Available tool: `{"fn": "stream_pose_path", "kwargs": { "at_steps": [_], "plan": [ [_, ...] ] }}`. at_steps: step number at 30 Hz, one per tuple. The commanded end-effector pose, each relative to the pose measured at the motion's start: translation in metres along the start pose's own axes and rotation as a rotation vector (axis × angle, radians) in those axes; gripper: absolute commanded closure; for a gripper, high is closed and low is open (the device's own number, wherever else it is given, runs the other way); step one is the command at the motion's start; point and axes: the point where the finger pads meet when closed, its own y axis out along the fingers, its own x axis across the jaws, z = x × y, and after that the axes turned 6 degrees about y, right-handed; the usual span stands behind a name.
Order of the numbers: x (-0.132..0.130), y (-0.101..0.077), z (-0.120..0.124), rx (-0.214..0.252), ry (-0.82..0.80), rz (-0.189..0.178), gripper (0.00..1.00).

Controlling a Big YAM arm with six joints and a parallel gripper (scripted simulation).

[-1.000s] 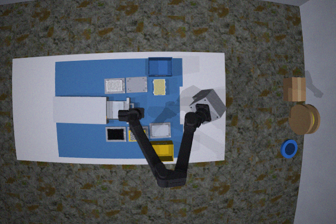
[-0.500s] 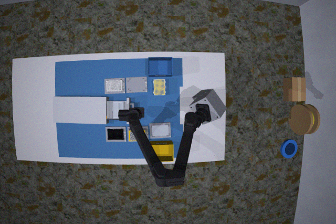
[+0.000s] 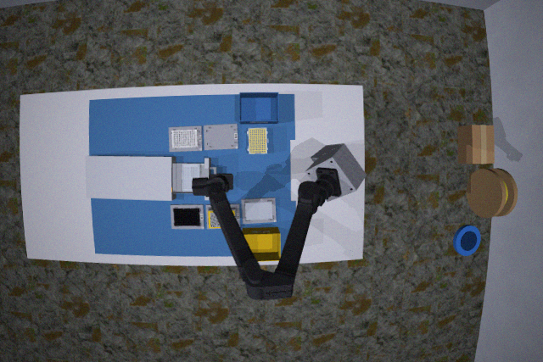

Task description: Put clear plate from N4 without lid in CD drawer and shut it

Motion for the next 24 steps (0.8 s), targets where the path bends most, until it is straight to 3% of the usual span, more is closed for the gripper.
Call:
{"fn": "stream_pose_path", "kwargs": {
  "at_steps": [1, 7, 8, 10, 11, 19, 24],
  "plan": [
    [0.001, 0.007, -0.004, -0.007, 0.002, 0.001, 1.00],
    [0.000, 0.013, -0.004, -0.008, 0.001, 0.002, 1.00],
    [-0.007, 0.005, -0.012, -0.014, -0.019, 0.030, 1.00],
    [-0.008, 0.009, -0.011, -0.013, -0.016, 0.026, 1.00],
    [-0.003, 0.017, -0.005, -0.009, -0.003, 0.007, 1.00],
    [-0.011, 0.023, -0.010, -0.013, -0.016, 0.027, 1.00],
    [-0.010, 0.031, -0.007, -0.011, -0.009, 0.017, 1.00]
  ]
}}
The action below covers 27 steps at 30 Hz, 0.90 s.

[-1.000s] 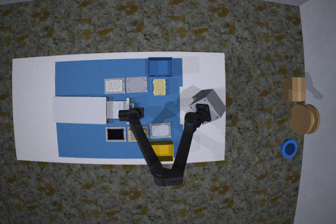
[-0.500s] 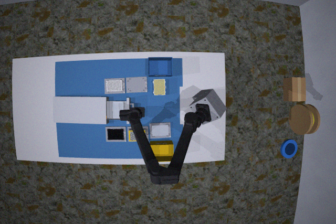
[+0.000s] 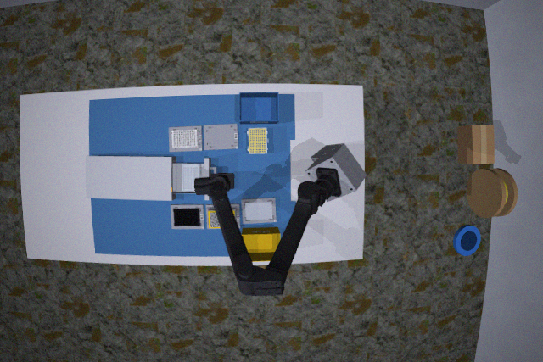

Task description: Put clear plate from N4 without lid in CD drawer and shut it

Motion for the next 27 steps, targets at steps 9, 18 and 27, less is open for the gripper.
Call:
{"fn": "stream_pose_path", "kwargs": {
  "at_steps": [9, 18, 27],
  "plan": [
    [-0.013, 0.014, -0.008, -0.010, -0.012, 0.023, 1.00],
    [-0.020, 0.014, -0.016, -0.018, -0.029, 0.049, 1.00],
    [-0.012, 0.035, -0.008, -0.011, -0.011, 0.022, 1.00]
  ]
}}
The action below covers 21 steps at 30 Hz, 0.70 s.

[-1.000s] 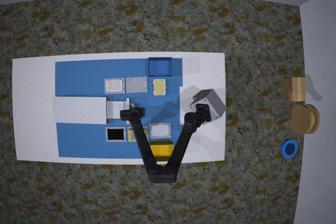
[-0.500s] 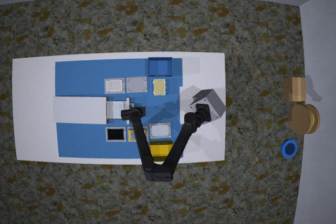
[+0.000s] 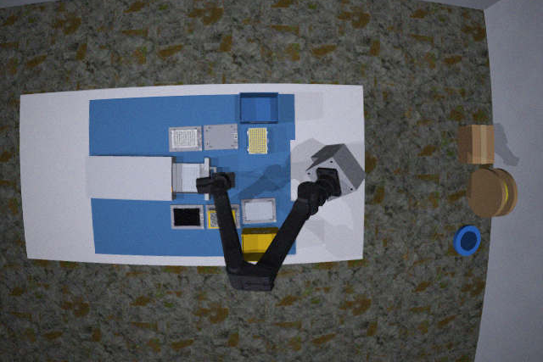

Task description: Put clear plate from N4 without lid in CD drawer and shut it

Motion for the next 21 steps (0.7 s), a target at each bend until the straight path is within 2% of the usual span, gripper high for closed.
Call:
{"fn": "stream_pose_path", "kwargs": {
  "at_steps": [1, 4, 8, 21],
  "plan": [
    [-0.0142, 0.0017, -0.0121, -0.015, -0.018, 0.031, 1.00],
    [-0.0132, 0.0059, -0.0113, -0.015, -0.016, 0.028, 1.00],
    [-0.0187, -0.0002, -0.0104, -0.013, -0.022, 0.045, 1.00],
    [-0.0185, -0.0002, -0.0100, -0.012, -0.021, 0.044, 1.00]
  ]
}}
